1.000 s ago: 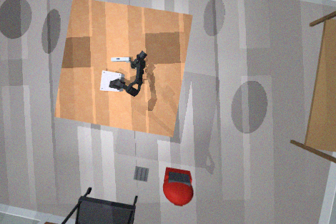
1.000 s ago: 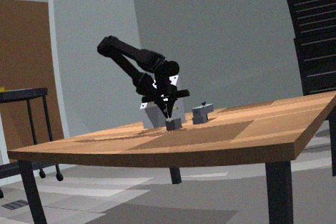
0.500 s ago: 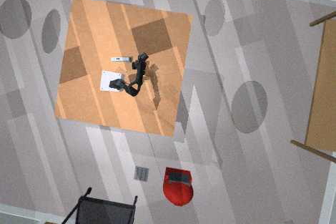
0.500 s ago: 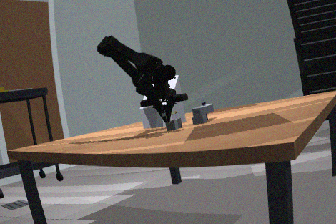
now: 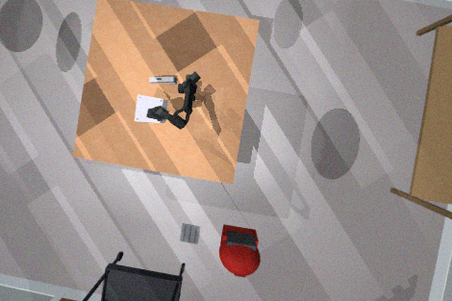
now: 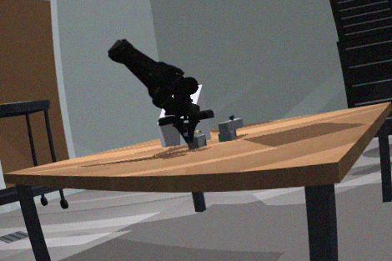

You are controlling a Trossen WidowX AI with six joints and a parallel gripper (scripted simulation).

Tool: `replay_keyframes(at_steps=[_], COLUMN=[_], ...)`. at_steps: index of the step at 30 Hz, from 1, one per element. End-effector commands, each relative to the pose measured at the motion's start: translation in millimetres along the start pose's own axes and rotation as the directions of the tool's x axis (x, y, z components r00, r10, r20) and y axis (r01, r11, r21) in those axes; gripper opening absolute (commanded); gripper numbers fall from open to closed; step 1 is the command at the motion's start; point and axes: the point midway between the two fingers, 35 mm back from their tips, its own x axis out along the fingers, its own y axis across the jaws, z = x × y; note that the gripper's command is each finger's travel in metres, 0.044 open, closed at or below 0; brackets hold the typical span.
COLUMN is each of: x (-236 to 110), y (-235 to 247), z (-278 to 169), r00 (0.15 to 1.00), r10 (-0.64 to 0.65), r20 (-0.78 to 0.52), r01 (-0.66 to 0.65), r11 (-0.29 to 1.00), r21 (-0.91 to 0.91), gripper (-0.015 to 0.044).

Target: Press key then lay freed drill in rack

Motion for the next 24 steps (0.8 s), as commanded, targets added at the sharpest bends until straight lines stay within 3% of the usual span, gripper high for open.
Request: replay_keyframes(at_steps=[1,16,24], x=[6.1,19.4,13.5], y=[-0.7,-2.0,-1.6], z=[1.6,2.2,-1.5], r00=[1.0,1.0,1.0], r10=[0.0,0.001,-0.009], r20=[0.007,0.007,-0.001], r01=[0.0,-0.001,0.009], r11=[1.0,1.0,1.0], r21=[-0.01,-0.01,-0.001], gripper=[0.0,0.0,0.021])
